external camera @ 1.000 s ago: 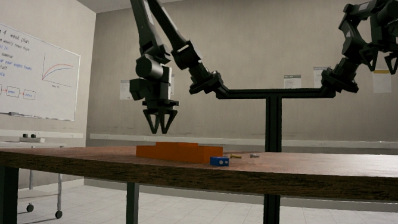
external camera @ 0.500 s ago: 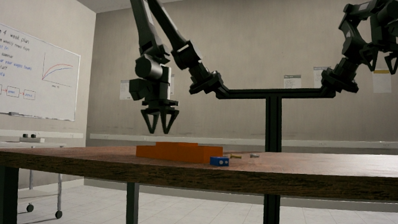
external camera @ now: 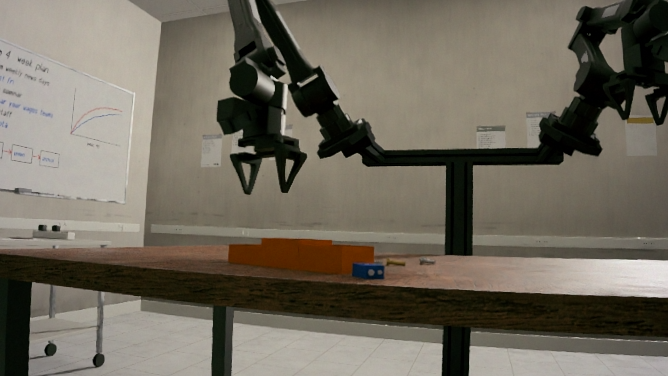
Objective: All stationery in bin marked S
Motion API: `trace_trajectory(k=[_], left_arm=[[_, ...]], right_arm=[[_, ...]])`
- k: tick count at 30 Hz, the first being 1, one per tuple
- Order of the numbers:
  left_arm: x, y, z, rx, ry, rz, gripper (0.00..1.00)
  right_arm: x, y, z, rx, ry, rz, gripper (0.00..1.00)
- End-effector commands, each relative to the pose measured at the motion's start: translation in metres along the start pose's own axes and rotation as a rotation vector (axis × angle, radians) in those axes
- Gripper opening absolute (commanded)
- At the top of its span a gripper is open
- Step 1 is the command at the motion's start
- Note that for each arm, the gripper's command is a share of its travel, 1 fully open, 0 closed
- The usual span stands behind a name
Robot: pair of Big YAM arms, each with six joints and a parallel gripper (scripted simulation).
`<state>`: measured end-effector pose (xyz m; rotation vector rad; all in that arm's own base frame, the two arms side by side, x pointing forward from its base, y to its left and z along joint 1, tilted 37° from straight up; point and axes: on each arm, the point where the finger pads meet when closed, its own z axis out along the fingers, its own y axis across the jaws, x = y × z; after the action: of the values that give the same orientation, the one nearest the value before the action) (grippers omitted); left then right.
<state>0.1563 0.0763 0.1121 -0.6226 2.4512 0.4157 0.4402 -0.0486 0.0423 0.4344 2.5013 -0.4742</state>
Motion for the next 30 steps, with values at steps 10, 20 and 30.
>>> trace_trajectory(k=[10,20,30], left_arm=[[0.006,0.000,0.003,-0.005,0.012,0.009,1.00],[0.006,0.000,0.003,-0.005,0.012,0.009,1.00],[0.006,0.000,0.003,-0.005,0.012,0.009,1.00]], right_arm=[[-0.008,0.005,-0.056,-0.011,-0.011,0.015,1.00],[-0.014,0.006,-0.091,-0.016,-0.019,0.021,1.00],[-0.009,0.003,-0.090,0.004,0.011,0.021,1.00]])
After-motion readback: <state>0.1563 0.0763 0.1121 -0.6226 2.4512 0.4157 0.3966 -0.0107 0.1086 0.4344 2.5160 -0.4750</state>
